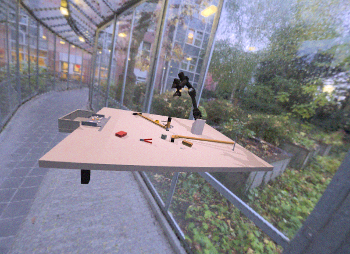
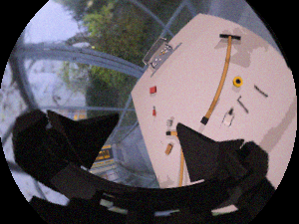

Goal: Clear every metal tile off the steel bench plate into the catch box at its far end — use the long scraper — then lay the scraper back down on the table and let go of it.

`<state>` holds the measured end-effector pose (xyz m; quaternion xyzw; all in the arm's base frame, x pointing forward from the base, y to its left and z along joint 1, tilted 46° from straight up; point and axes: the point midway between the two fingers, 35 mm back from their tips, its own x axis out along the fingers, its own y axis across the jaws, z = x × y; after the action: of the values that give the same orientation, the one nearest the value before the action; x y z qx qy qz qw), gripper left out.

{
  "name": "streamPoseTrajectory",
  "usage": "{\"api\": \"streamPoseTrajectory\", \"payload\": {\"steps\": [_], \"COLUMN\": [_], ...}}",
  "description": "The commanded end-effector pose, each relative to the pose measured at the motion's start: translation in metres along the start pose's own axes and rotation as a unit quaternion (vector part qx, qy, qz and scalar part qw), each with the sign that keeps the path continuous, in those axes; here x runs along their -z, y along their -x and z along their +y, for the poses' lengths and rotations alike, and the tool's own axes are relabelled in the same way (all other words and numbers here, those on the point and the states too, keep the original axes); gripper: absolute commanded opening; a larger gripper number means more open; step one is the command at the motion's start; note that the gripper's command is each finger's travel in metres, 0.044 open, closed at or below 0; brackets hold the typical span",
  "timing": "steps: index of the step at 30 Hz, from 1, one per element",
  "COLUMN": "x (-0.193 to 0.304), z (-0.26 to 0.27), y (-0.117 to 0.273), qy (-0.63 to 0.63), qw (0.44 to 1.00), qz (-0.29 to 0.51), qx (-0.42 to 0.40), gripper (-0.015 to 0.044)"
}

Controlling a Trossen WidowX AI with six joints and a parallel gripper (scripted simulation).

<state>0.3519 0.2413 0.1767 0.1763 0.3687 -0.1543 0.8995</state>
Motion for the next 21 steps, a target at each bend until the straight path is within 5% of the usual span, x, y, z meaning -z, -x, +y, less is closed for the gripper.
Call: {"api": "streamPoseTrajectory", "payload": {"steps": [1, 21], "x": [-0.006, -0.052], "z": [-0.02, -0.102], "y": [0.015, 0.1], "qy": [0.034, 0.199], "qw": [0.998, 0.948], "qz": [-0.031, -0.2], "qx": [0.031, 0.144], "gripper": [0.044, 0.044]}}
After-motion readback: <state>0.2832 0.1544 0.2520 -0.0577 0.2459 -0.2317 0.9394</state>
